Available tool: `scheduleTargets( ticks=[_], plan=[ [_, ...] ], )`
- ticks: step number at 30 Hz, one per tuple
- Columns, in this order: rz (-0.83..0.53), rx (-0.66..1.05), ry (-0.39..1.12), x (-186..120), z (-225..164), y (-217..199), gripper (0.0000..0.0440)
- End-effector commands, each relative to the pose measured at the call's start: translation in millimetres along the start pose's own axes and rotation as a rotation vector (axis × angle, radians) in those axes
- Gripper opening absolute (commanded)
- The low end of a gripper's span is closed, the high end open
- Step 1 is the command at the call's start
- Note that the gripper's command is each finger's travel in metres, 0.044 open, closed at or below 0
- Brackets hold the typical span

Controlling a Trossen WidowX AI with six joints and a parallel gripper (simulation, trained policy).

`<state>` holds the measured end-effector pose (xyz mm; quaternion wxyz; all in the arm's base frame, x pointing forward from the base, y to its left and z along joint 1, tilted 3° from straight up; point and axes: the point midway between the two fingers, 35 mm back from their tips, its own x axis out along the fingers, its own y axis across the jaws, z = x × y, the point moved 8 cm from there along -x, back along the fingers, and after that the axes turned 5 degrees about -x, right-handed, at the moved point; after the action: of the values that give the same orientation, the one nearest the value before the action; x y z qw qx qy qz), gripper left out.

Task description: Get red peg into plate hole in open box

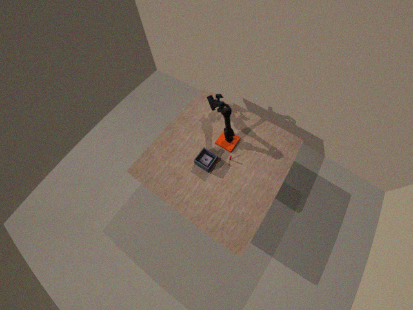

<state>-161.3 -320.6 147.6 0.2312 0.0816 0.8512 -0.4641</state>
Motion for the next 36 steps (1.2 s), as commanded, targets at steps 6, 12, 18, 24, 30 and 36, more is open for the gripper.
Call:
scheduleTargets(
  ticks=[6,12,18,24,30,36],
  plan=[
    [-0.053,0.091,-0.256,-81.4,32.2,-8.6,0.0440],
    [-0.044,0.137,-0.456,-148.6,46.7,-0.2,0.0440],
    [0.006,0.171,-0.646,-214.5,48.1,17.5,0.0440],
    [0.091,0.190,-0.819,-275.7,36.1,41.3,0.0440],
    [0.203,0.196,-0.968,-329.1,11.7,68.0,0.0440],
    [0.338,0.187,-1.085,-371.9,-23.0,96.1,0.0440]
  ],
)
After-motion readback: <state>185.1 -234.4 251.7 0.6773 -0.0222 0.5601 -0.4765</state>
